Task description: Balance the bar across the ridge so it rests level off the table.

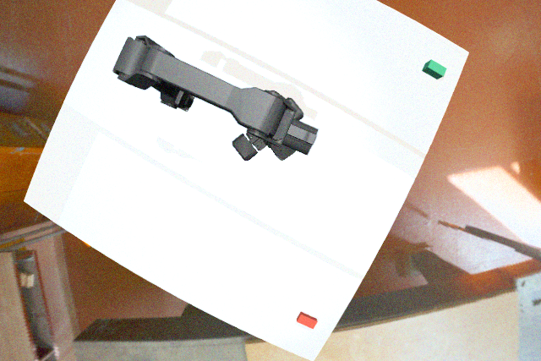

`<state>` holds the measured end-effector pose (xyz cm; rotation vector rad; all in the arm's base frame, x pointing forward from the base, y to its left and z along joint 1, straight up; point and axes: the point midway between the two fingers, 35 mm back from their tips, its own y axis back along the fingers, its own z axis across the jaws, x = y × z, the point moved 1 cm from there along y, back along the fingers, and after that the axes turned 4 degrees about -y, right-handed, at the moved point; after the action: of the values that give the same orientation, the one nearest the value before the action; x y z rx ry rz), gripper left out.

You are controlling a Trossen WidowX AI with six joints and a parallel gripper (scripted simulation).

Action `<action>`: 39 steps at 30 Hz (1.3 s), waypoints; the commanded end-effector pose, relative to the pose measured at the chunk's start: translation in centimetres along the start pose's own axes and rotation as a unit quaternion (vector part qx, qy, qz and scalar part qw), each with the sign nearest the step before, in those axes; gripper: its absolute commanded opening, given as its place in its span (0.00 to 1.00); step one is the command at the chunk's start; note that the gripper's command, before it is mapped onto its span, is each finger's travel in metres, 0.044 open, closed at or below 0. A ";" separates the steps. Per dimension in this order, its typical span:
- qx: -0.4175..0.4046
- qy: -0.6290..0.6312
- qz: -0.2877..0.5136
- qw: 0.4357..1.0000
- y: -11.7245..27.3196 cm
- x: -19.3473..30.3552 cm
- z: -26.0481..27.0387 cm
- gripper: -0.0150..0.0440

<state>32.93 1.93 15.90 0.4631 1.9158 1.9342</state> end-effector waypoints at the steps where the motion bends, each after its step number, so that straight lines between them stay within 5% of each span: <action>1: 0.000 0.055 0.002 0.998 -0.1 0.9 1.1 0.25; 23: -0.005 0.325 0.004 0.946 0.1 6.3 7.8 0.25; 39: -0.005 0.336 0.004 0.942 -1.6 6.8 8.5 0.25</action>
<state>31.26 12.57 14.84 -0.2464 2.2760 2.2955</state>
